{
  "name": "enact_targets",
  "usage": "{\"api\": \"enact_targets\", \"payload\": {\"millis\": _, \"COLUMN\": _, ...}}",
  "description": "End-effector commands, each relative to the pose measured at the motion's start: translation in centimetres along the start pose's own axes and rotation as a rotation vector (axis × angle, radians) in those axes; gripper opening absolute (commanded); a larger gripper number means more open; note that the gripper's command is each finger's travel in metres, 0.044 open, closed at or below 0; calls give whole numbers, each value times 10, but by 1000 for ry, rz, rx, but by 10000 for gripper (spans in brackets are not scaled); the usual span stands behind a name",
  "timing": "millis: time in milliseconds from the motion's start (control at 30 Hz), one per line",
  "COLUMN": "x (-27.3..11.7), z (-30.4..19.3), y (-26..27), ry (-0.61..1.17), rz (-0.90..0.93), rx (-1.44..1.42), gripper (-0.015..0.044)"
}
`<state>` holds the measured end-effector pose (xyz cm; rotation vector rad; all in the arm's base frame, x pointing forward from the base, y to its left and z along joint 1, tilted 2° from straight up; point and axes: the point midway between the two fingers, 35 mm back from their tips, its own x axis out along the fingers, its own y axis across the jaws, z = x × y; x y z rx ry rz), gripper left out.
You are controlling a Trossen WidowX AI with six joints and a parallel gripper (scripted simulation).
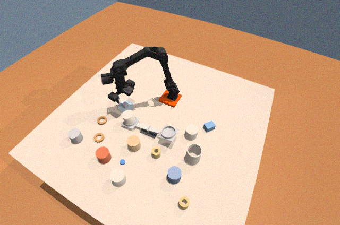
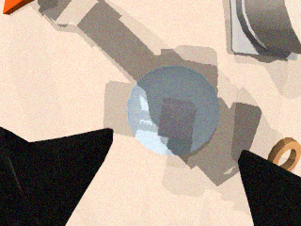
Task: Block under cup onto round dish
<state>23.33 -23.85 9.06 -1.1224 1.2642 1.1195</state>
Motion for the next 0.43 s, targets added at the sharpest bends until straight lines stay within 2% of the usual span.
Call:
{"api": "enact_targets", "payload": {"millis": 0, "x": -17, "z": 0, "y": 1, "ry": -1, "rz": 6, "rx": -2, "gripper": 440}}
{"api": "enact_targets", "payload": {"millis": 100, "x": -44, "z": 2, "y": 2, "ry": 2, "rz": -2, "rx": 0, "gripper": 440}}
{"api": "enact_targets", "payload": {"millis": 400, "x": -46, "z": 2, "y": 2, "ry": 2, "rz": -3, "rx": 0, "gripper": 440}}
